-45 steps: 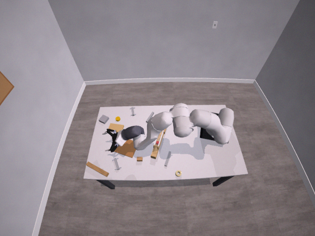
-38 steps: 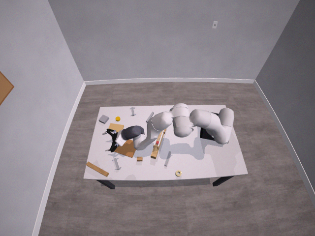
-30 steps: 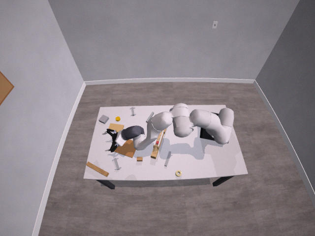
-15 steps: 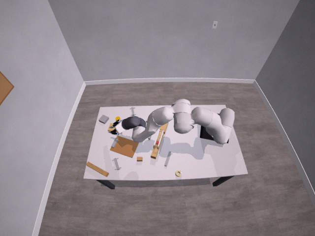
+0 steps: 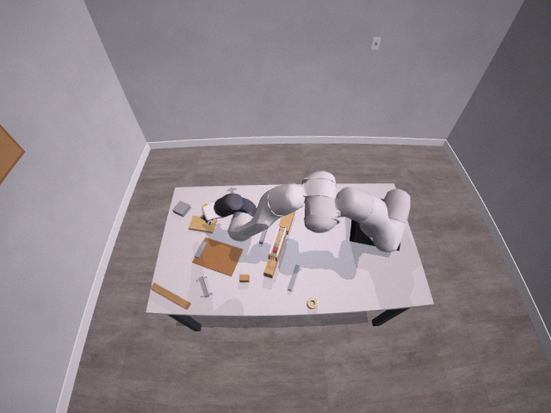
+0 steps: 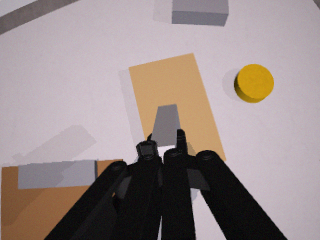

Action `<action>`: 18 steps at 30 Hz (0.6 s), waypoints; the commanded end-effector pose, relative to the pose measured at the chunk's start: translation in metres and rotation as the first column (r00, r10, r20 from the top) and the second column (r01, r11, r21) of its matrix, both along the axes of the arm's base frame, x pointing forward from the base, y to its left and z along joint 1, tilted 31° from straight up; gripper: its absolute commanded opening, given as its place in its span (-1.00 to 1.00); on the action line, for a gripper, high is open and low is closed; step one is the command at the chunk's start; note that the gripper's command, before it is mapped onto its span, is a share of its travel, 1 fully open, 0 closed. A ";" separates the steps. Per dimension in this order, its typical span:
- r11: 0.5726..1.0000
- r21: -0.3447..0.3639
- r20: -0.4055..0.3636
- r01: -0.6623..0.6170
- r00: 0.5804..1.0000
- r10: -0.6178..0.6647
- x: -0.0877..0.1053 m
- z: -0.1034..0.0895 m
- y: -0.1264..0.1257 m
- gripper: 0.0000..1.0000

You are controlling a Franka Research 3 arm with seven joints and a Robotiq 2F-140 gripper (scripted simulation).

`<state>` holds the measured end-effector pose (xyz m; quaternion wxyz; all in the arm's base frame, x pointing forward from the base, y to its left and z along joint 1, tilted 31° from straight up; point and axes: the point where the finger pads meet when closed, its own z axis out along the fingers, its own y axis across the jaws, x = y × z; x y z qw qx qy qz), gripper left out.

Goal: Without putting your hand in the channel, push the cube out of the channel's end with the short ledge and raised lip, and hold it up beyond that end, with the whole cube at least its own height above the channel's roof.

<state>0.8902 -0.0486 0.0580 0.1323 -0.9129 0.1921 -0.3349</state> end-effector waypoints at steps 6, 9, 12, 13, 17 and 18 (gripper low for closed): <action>0.977 0.117 -0.160 0.176 0.975 -0.156 -0.032 -0.032 -0.033 -1.00; 0.977 0.117 -0.160 0.176 0.975 -0.156 -0.032 -0.032 -0.033 -1.00; 0.977 0.117 -0.160 0.176 0.975 -0.156 -0.032 -0.032 -0.033 -1.00; 0.977 0.117 -0.160 0.176 0.975 -0.156 -0.032 -0.032 -0.033 -1.00; 0.977 0.117 -0.160 0.176 0.975 -0.156 -0.032 -0.032 -0.033 -1.00; 0.977 0.117 -0.160 0.176 0.975 -0.156 -0.032 -0.032 -0.033 -1.00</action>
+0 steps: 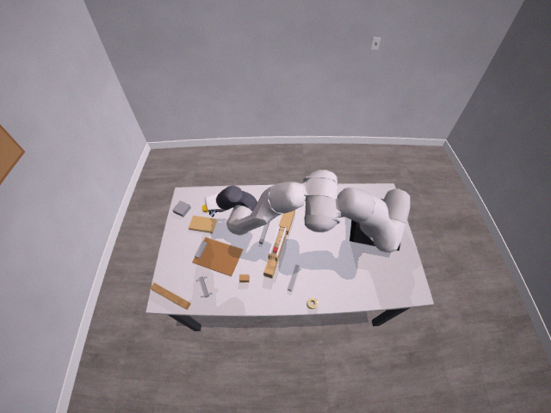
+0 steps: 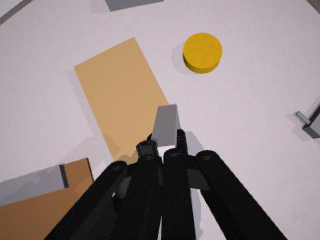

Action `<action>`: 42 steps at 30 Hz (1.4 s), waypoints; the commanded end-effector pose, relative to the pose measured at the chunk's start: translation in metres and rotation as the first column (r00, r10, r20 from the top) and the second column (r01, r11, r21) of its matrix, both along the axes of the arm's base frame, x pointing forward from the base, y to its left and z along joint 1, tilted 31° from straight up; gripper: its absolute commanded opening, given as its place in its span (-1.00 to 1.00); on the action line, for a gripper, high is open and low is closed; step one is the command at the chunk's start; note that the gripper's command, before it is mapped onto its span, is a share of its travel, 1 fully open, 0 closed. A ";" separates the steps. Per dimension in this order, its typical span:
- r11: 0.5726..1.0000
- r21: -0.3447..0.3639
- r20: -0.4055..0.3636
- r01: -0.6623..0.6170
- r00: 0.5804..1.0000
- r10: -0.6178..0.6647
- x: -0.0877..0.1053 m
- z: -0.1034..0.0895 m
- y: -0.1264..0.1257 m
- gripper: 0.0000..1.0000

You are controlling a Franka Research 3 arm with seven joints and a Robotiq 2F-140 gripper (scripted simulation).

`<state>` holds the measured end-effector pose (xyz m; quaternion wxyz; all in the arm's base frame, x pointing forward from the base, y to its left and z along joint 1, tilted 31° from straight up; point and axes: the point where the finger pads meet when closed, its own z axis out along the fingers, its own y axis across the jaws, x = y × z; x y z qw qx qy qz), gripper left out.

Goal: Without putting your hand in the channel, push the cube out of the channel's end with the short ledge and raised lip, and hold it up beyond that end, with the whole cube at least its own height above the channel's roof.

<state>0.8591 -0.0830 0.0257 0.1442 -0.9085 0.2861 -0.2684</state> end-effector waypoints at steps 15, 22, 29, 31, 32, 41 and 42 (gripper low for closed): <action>0.977 0.111 -0.149 0.184 0.975 -0.167 -0.036 -0.027 -0.033 -1.00; 0.977 0.111 -0.149 0.184 0.975 -0.167 -0.036 -0.027 -0.033 -1.00; 0.977 0.111 -0.149 0.184 0.975 -0.167 -0.036 -0.027 -0.033 -1.00; 0.916 0.181 -0.292 0.358 0.909 -0.298 -0.075 -0.049 -0.062 -1.00; 0.916 0.181 -0.292 0.358 0.909 -0.298 -0.075 -0.049 -0.062 -1.00; 0.916 0.181 -0.292 0.358 0.909 -0.298 -0.075 -0.049 -0.062 -1.00; 0.916 0.181 -0.292 0.358 0.909 -0.298 -0.075 -0.049 -0.062 -1.00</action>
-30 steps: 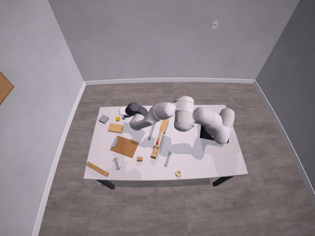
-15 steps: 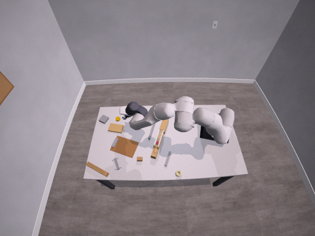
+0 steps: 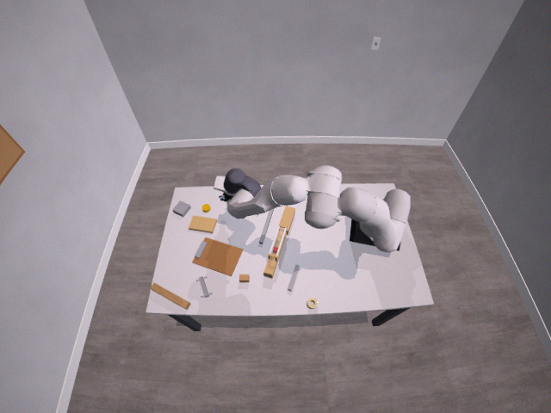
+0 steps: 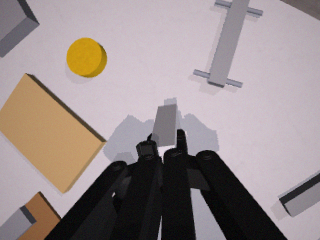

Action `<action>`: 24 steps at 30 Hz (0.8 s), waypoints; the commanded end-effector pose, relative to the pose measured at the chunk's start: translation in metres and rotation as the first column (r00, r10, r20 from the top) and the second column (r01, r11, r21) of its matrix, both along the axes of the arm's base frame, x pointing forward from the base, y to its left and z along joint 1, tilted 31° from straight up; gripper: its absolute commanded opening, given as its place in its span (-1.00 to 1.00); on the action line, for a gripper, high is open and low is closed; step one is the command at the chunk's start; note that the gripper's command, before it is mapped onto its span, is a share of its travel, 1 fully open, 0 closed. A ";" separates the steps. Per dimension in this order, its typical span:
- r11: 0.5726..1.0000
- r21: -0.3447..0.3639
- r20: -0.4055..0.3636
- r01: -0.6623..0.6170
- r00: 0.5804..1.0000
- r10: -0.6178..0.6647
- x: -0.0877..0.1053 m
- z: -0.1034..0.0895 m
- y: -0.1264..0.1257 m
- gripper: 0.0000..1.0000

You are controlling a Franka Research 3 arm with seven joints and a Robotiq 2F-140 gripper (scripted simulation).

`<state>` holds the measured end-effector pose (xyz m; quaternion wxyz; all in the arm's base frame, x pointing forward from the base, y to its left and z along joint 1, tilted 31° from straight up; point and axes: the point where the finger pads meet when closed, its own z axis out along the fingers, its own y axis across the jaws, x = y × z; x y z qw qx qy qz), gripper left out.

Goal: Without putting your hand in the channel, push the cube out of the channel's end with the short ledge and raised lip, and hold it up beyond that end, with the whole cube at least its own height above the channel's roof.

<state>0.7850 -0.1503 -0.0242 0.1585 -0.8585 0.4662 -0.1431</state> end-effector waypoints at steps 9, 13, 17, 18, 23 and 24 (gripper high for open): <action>0.999 0.023 -0.016 0.028 0.999 -0.028 -0.001 0.000 0.006 -1.00; 0.973 0.117 -0.145 0.199 0.973 -0.182 -0.041 -0.016 -0.016 -1.00; 0.973 0.117 -0.145 0.199 0.973 -0.182 -0.041 -0.016 -0.016 -1.00; 0.973 0.117 -0.145 0.199 0.973 -0.182 -0.041 -0.016 -0.016 -1.00; 0.888 0.206 -0.312 0.412 0.887 -0.339 -0.119 -0.031 -0.041 -1.00; 0.870 0.219 -0.340 0.442 0.870 -0.357 -0.133 -0.030 -0.042 -1.00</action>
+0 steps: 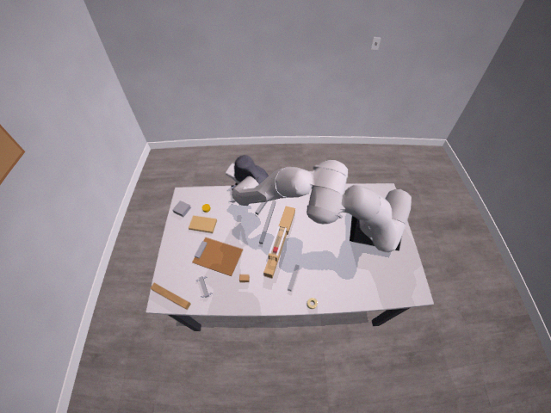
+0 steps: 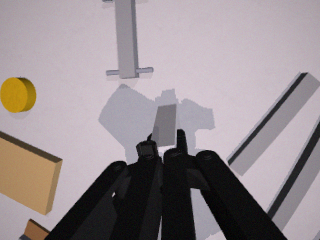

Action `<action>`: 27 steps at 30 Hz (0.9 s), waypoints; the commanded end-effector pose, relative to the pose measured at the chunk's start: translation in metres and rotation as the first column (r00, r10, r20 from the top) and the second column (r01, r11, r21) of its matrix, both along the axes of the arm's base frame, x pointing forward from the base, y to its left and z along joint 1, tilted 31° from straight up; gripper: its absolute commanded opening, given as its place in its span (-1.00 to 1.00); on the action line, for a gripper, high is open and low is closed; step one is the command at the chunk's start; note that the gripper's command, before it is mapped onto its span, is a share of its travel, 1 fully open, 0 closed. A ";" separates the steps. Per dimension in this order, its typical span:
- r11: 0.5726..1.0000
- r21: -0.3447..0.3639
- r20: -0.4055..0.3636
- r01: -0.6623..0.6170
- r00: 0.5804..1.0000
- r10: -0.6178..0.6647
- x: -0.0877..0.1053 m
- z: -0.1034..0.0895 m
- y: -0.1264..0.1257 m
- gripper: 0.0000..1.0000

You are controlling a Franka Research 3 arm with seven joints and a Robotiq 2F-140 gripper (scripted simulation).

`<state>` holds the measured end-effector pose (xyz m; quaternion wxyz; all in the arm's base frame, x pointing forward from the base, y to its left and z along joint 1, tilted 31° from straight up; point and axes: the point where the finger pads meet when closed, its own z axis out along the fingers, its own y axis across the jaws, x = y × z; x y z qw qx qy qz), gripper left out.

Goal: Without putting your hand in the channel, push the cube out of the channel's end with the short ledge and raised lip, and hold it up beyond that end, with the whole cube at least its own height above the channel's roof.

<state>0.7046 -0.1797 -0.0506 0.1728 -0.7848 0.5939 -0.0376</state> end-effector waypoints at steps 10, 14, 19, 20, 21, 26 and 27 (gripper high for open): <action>0.838 0.228 -0.362 0.497 0.842 -0.400 -0.108 0.000 -0.020 -1.00; 0.776 0.249 -0.436 0.580 0.782 -0.445 -0.108 0.000 -0.020 -1.00; 0.736 0.252 -0.485 0.629 0.740 -0.466 -0.108 0.000 -0.020 -1.00; 0.736 0.252 -0.485 0.629 0.740 -0.466 -0.108 0.000 -0.020 -1.00; 0.736 0.252 -0.485 0.629 0.740 -0.466 -0.108 0.000 -0.020 -1.00; 0.736 0.252 -0.485 0.629 0.740 -0.466 -0.108 0.000 -0.020 -1.00; 0.736 0.252 -0.485 0.629 0.740 -0.466 -0.108 0.000 -0.020 -1.00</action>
